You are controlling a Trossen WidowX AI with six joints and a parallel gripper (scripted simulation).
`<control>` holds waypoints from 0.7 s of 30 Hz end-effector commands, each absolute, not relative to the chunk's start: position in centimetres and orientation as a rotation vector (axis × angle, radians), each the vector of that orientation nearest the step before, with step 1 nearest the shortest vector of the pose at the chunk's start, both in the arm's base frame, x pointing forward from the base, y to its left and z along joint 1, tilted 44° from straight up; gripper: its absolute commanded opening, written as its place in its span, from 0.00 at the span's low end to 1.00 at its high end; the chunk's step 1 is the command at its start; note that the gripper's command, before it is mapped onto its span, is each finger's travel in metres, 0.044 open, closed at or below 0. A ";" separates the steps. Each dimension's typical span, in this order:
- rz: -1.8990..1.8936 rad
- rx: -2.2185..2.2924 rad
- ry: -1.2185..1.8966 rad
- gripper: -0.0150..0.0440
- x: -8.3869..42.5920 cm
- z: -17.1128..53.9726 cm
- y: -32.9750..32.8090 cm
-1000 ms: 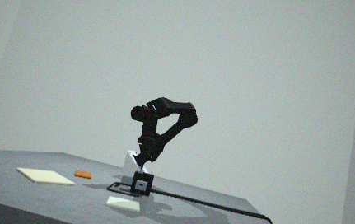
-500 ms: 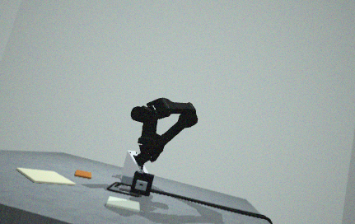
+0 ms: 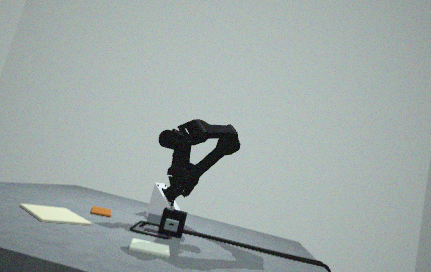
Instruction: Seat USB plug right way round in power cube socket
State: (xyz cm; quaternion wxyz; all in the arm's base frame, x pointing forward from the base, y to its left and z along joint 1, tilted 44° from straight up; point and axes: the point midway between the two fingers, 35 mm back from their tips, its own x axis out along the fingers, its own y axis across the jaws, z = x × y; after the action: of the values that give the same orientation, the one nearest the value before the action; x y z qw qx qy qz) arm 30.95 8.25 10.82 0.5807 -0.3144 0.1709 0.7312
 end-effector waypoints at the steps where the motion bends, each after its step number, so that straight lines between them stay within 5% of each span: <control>1: 1.706 -0.730 0.397 0.25 31.0 10.8 8.3; 21: 1.706 -0.730 0.397 0.25 31.0 10.7 8.5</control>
State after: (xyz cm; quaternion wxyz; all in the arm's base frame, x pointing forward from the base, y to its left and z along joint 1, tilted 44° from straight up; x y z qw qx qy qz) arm 30.93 8.42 10.64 0.5808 -0.3144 0.1709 0.7312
